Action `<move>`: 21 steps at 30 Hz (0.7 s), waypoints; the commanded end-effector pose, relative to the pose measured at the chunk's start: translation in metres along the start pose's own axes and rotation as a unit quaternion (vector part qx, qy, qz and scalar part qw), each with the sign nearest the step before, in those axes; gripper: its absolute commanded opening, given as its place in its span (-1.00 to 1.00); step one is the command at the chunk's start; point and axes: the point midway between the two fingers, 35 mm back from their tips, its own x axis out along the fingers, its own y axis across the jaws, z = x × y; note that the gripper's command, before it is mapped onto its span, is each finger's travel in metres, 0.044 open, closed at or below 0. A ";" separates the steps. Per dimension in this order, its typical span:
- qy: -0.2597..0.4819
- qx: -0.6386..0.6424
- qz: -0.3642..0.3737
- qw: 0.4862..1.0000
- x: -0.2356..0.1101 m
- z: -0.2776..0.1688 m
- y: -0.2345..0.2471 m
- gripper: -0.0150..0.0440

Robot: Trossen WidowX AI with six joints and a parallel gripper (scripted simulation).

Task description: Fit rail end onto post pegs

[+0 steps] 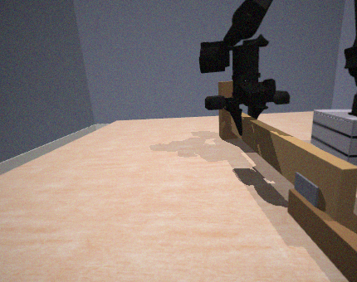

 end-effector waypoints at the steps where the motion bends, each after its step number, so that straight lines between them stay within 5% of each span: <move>1: 0.000 0.000 -0.004 1.000 -0.002 -0.002 -0.002 -0.49; 21: 0.001 0.000 -0.004 1.000 -0.001 -0.009 -0.002 -0.49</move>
